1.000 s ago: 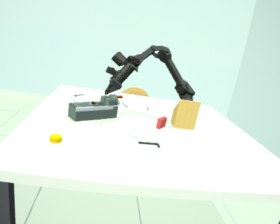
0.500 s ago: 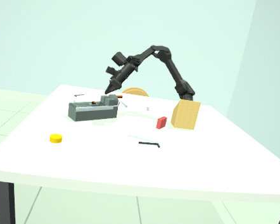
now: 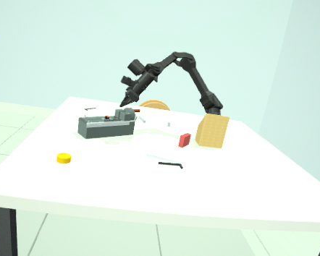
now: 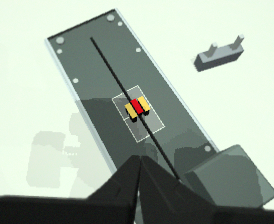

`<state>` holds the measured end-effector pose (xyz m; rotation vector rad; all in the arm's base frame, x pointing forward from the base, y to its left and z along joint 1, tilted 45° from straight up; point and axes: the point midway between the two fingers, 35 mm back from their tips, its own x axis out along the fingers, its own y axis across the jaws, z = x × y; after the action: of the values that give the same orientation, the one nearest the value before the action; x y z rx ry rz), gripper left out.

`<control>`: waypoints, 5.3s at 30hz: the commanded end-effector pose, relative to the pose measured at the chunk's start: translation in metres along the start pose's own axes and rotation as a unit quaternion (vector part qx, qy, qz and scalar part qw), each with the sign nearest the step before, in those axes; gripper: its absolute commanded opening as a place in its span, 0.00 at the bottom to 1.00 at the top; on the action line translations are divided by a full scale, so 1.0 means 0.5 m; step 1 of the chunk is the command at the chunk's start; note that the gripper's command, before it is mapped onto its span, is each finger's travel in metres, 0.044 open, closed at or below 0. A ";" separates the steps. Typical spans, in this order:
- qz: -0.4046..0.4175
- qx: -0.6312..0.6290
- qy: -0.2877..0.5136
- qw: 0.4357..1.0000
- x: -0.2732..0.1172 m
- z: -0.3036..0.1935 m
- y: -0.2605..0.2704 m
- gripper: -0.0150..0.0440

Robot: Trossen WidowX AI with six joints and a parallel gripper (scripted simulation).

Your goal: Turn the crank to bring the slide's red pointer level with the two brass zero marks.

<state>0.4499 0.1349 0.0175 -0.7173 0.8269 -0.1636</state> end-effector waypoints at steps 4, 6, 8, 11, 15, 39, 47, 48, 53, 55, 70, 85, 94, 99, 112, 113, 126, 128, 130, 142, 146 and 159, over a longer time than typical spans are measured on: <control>0.000 0.000 0.000 1.000 0.000 0.000 0.000 0.25; 0.000 0.000 0.000 1.000 0.000 0.000 0.000 0.25; 0.000 0.000 0.000 1.000 0.000 0.000 0.000 0.25; 0.000 0.000 0.000 1.000 0.000 0.000 0.000 0.30; 0.000 0.000 0.000 1.000 0.000 0.000 0.000 0.48; 0.000 0.000 0.000 1.000 0.000 0.000 0.000 0.51; 0.000 0.000 0.000 1.000 0.000 0.000 0.000 0.25; 0.000 0.000 0.000 1.000 0.000 0.000 0.000 0.25; 0.000 0.000 0.000 1.000 0.000 0.000 0.000 0.25; 0.000 0.000 0.000 1.000 0.000 0.000 0.000 0.25; 0.000 0.000 0.000 1.000 0.000 0.000 0.000 0.48; 0.000 0.000 0.000 1.000 0.000 0.000 0.000 0.91; 0.000 0.000 0.000 1.000 0.000 0.000 0.000 0.51; 0.000 0.000 0.000 1.000 0.000 0.000 0.000 0.29; 0.001 0.000 0.000 1.000 0.000 0.000 0.000 0.25; 0.001 0.000 0.000 1.000 0.000 0.000 0.000 0.25; 0.001 0.000 0.000 1.000 0.000 0.000 0.000 0.52; 0.001 0.000 0.000 1.000 0.000 0.000 0.000 0.61; 0.001 0.000 0.000 1.000 0.000 0.000 0.000 0.70; 0.001 0.000 0.000 1.000 0.000 0.000 0.000 0.82; 0.001 0.000 0.000 1.000 0.000 0.000 0.000 0.64; 0.001 0.000 0.000 1.000 0.000 0.000 0.000 0.25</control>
<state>0.4499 0.1353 0.0174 -0.7166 0.8268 -0.1623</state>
